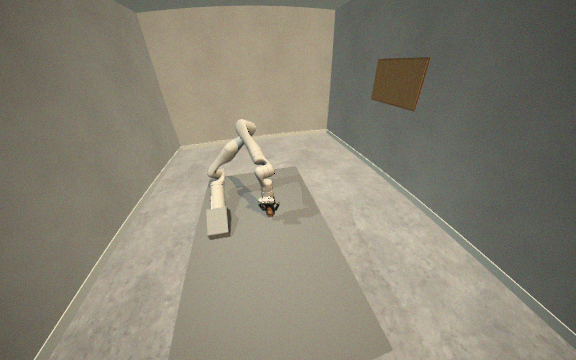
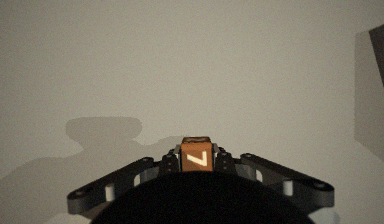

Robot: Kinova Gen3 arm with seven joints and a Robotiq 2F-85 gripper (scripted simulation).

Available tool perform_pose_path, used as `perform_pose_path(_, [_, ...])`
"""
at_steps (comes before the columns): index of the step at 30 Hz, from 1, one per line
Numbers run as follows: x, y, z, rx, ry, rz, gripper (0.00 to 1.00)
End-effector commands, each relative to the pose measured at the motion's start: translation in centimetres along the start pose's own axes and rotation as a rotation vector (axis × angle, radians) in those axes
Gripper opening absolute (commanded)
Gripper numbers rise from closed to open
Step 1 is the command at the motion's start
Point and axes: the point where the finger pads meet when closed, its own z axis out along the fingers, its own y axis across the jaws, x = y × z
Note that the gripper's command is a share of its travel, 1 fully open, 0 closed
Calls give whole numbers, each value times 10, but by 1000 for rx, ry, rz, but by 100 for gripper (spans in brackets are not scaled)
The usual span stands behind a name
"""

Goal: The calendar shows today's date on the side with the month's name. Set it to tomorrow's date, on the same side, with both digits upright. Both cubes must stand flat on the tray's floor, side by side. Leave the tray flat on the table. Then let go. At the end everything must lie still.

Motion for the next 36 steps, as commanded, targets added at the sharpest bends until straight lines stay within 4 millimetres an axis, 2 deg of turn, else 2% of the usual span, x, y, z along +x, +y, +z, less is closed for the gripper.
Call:
perform_pose_path(1, [0,4,8,-13,-7,5,28])
perform_pose_path(6, [0,4,27,-13,-7,5,28])
perform_pose_path(11, [0,4,37,-13,-7,5,28])
perform_pose_path(36, [0,4,38,-13,-7,5,28])
